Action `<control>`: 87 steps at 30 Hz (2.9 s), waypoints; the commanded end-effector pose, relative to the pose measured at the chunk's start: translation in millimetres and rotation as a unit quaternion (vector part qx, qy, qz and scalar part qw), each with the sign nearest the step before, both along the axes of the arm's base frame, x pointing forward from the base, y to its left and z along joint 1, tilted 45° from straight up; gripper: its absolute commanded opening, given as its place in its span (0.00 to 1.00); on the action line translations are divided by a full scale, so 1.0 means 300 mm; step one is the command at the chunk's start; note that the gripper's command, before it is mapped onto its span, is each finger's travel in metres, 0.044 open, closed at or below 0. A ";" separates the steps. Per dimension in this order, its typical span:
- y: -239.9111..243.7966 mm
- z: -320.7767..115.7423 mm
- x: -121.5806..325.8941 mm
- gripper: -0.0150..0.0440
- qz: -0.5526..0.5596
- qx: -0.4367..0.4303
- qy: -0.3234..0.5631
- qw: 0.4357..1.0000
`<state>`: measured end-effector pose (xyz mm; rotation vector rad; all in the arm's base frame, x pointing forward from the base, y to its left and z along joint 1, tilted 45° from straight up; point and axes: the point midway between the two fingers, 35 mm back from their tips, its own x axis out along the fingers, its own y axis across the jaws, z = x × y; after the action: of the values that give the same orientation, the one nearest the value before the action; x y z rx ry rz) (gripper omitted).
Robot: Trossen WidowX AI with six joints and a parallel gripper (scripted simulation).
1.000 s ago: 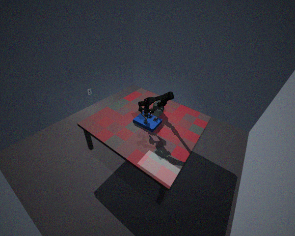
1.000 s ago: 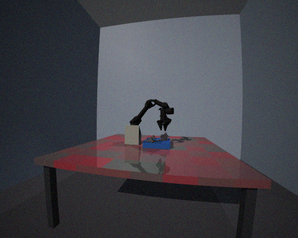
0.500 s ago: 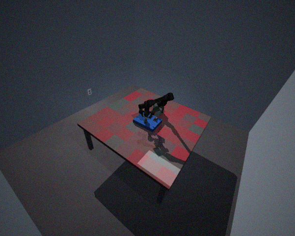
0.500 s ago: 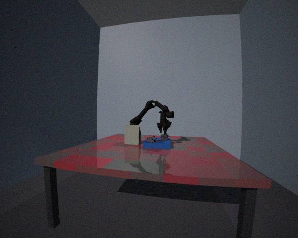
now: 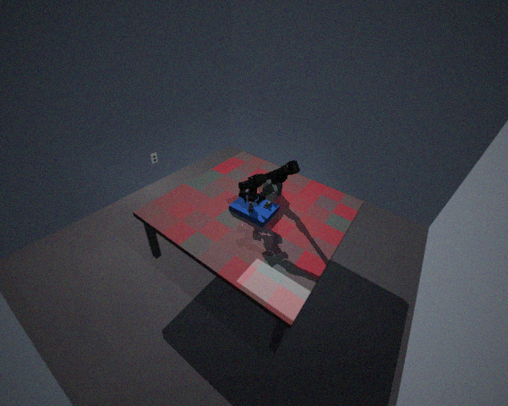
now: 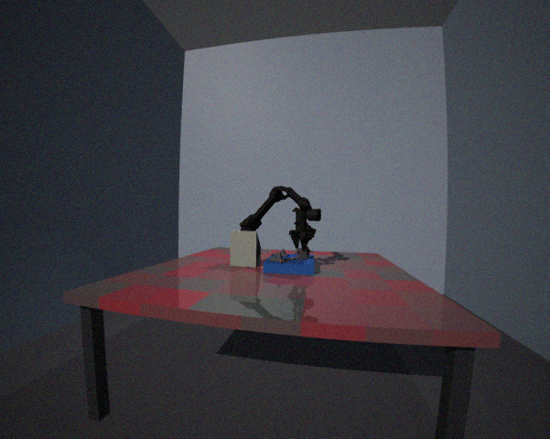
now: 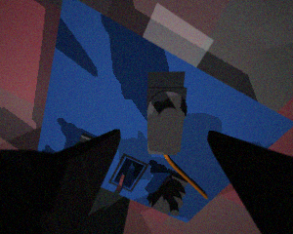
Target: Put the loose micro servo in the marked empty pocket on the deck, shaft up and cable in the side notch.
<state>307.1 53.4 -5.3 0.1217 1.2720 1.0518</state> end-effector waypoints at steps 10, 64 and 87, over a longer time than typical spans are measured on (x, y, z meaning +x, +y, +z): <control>0.001 -0.002 0.002 0.45 -0.004 0.001 0.001 1.000; -0.082 0.064 -0.059 0.25 -0.171 -0.018 0.164 0.971; -0.127 0.051 -0.356 0.25 -0.172 -0.019 0.167 0.971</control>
<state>211.7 18.8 9.7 0.4958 1.5152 0.7276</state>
